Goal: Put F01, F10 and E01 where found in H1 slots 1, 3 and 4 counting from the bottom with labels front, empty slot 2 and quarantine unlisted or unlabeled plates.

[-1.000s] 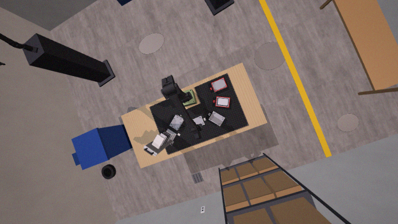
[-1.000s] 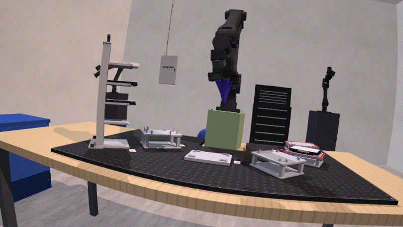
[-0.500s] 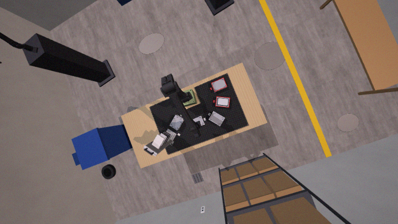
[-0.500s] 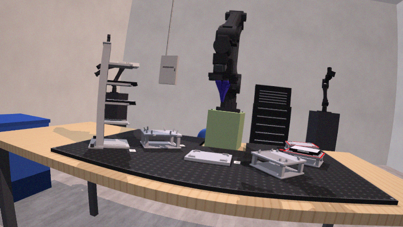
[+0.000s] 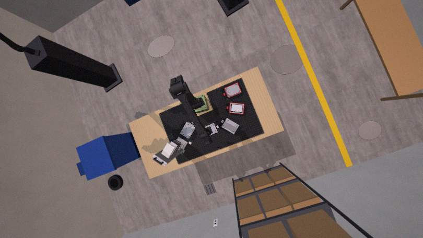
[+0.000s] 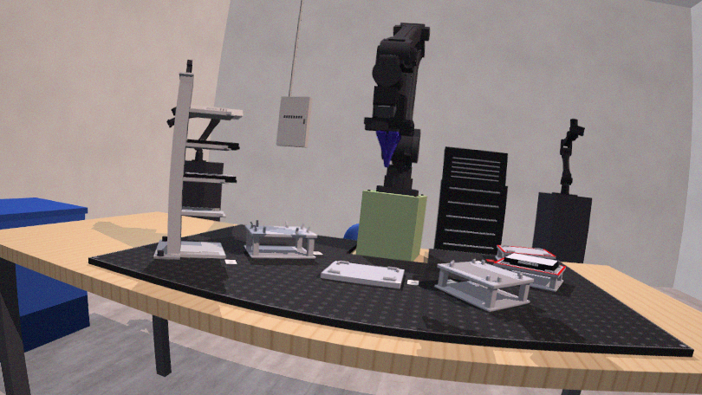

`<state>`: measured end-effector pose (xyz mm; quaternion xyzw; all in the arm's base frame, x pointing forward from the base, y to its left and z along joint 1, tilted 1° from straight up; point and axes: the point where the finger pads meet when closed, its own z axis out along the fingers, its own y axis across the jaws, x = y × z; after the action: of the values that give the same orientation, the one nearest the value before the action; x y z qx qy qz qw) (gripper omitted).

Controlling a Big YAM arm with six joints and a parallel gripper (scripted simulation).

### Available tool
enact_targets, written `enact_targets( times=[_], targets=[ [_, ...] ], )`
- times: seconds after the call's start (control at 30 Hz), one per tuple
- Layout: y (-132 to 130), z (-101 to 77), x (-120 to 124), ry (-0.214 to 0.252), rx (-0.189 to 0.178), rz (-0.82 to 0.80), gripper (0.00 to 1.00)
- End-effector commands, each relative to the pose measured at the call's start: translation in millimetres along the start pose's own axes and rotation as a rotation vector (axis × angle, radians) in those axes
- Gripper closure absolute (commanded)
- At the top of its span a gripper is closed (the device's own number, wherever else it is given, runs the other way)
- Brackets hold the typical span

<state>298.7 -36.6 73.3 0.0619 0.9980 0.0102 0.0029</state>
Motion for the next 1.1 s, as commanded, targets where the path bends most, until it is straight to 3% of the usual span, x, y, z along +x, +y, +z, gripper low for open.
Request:
enact_targets(
  times=[0.0,0.03,0.53,0.57,0.63,0.93,1.07],
  targets=[
    [-11,-26.1,-22,-0.062,0.005,-0.005,1.00],
    [-15,-21.6,-22,-0.047,0.005,-0.004,1.00],
    [-62,-20.7,-25,-0.053,0.011,-0.005,1.00],
    [-67,-30.4,-28,-0.104,0.029,0.007,1.00],
    [-69,-10.8,-4,-0.070,0.028,0.033,1.00],
    [-99,-11.4,1,-0.163,0.075,0.165,1.00],
    [-106,-11.5,2,-0.183,0.085,0.190,1.00]
  ],
)
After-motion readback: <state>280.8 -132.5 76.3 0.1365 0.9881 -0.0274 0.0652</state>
